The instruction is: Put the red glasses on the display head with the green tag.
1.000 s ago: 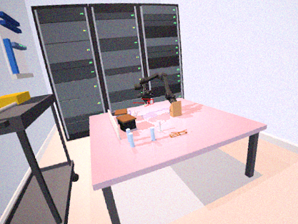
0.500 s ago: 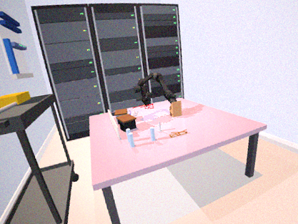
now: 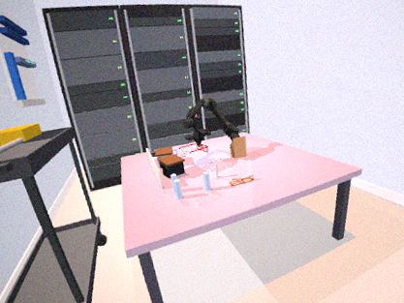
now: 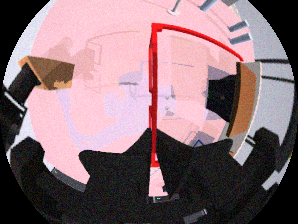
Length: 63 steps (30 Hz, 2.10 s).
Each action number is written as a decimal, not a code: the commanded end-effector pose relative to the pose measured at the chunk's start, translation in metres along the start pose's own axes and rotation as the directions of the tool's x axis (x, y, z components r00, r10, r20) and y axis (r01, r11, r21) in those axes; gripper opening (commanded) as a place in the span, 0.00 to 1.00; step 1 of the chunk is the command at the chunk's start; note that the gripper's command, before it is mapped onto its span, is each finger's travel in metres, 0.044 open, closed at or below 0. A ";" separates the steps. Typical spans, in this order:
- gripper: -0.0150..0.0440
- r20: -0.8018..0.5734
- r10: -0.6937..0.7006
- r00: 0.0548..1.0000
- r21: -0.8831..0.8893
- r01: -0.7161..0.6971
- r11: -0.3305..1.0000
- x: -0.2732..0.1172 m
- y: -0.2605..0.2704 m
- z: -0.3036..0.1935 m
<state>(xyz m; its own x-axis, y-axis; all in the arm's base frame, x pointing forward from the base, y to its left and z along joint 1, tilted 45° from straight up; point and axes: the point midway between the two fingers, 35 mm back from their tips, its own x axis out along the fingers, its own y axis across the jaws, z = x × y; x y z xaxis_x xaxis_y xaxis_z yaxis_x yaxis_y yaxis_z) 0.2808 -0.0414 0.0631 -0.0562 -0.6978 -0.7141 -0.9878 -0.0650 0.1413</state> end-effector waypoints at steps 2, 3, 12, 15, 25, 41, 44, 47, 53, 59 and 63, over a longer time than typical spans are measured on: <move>0.25 -0.015 0.007 1.000 0.006 -0.007 1.000 0.006 0.000 0.000; 0.25 -0.012 0.008 1.000 0.006 -0.008 1.000 0.007 0.000 0.000; 0.25 0.012 0.012 1.000 0.006 -0.012 1.000 0.016 0.000 0.000; 0.25 0.012 0.012 1.000 0.006 -0.012 1.000 0.018 -0.001 -0.001; 0.25 0.006 0.012 1.000 0.006 -0.012 1.000 0.027 -0.001 -0.001; 0.25 0.001 0.012 1.000 0.006 -0.012 1.000 0.041 -0.001 0.002; 0.25 0.001 0.012 1.000 0.006 -0.012 1.000 0.044 -0.001 0.002; 0.25 0.001 0.012 1.000 0.006 -0.012 1.000 0.046 -0.001 0.003; 0.25 0.001 0.012 1.000 0.006 -0.012 1.000 0.051 -0.001 0.004; 0.25 0.001 0.012 1.000 0.006 -0.012 1.000 0.052 0.000 0.004; 0.25 0.001 0.012 1.000 0.006 -0.012 1.000 0.052 0.000 0.004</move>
<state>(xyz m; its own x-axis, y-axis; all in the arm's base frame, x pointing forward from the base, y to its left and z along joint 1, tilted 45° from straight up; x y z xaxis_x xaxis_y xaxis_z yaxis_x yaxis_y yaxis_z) 0.2795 -0.0739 0.0245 -0.0649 -0.6953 -0.7158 -0.9893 -0.0490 0.1373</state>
